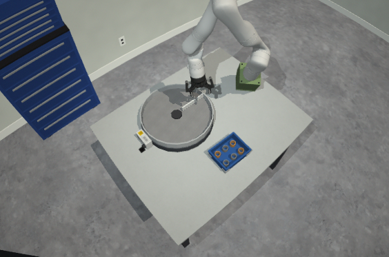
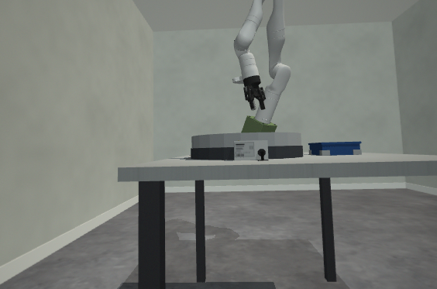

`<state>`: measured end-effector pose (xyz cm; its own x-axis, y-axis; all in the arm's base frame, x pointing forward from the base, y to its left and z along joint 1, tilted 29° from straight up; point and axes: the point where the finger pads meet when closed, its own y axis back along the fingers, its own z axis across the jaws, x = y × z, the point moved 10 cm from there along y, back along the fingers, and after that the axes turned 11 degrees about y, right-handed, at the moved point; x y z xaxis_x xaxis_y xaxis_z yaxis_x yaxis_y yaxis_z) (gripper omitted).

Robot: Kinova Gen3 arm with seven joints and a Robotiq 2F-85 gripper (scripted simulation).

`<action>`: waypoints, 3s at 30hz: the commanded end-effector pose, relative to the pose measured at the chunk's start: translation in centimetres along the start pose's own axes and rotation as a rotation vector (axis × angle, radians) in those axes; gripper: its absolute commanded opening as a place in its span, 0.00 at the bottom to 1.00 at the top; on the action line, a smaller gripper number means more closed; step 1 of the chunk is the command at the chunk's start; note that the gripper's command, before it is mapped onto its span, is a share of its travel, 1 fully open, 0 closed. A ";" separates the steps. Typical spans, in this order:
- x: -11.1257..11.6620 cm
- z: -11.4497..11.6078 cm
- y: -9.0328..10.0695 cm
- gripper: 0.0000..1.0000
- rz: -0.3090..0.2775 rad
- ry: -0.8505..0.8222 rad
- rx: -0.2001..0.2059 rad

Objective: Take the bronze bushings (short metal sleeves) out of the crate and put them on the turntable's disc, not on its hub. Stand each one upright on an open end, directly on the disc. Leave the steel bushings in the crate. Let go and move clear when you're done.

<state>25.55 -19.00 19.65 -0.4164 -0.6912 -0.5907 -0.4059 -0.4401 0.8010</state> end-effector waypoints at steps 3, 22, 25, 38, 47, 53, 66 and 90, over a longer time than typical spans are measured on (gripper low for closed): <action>-0.1 0.4 0.2 1.00 0.055 -0.034 0.028; 1.3 0.7 0.7 1.00 0.163 -0.176 0.113; 1.3 0.7 0.7 1.00 0.163 -0.176 0.113; 1.3 0.7 0.7 0.12 0.163 -0.176 0.113; 1.3 0.7 0.7 0.12 0.163 -0.176 0.113; 1.3 0.7 0.7 0.12 0.163 -0.176 0.113; 1.3 0.7 0.7 0.14 0.163 -0.176 0.113; 1.3 0.7 0.7 0.14 0.163 -0.176 0.113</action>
<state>24.16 -19.72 19.34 -0.6143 -0.6333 -0.4707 -0.4052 -0.2586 0.8769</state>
